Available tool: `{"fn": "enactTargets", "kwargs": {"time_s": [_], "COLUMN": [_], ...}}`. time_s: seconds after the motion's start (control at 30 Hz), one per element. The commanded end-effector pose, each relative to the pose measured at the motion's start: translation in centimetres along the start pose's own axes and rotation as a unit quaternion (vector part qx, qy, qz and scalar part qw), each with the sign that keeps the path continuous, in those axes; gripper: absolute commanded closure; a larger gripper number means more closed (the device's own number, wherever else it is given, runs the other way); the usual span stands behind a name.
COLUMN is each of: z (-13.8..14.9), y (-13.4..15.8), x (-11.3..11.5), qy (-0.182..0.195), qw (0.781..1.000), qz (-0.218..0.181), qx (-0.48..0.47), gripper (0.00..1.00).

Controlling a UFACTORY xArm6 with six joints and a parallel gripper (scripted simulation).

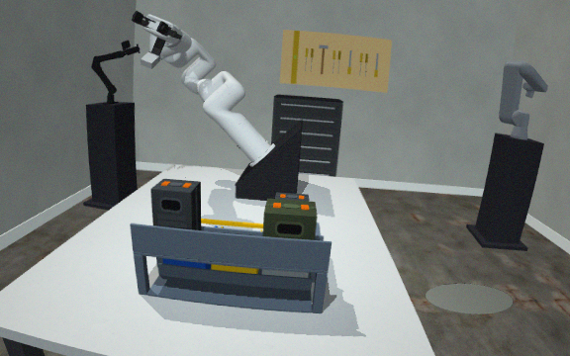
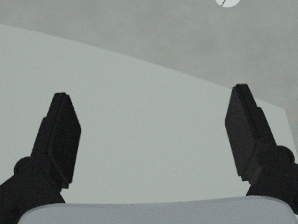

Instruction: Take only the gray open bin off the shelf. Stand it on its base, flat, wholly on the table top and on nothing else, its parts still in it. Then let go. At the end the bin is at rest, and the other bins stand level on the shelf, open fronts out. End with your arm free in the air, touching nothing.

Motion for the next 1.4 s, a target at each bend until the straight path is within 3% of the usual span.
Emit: {"fn": "enactTargets", "kwargs": {"time_s": [0.0,0.33,0.5,0.9,1.07,1.37], "z": [0.1,0.1,0.7,0.7,4.6,4.6], "y": [1.7,1.7,5.9,5.9,6.9,6.9], "x": [0.4,0.4,1.2,1.2,1.7,1.7], "qy": [0.003,0.003,0.003,0.003,0.057,0.057], "qw": [0.999,0.999,0.999,0.999,0.996,0.996], "qz": [-0.047,-0.047,-0.047,-0.047,0.066,0.066], "qx": [-0.006,-0.006,-0.006,-0.006,-0.025,-0.025], "gripper": [0.0,0.0,0.0,0.0,0.0,0.0]}}
Point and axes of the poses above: the point where the finger pads meet when closed, its own x axis back along the fingers, its own z axis across the jaws, y = z × x, the point moved 9 cm from there along x, back along the fingers, and after that the axes turned 14 degrees about x, right-handed, at the moved point
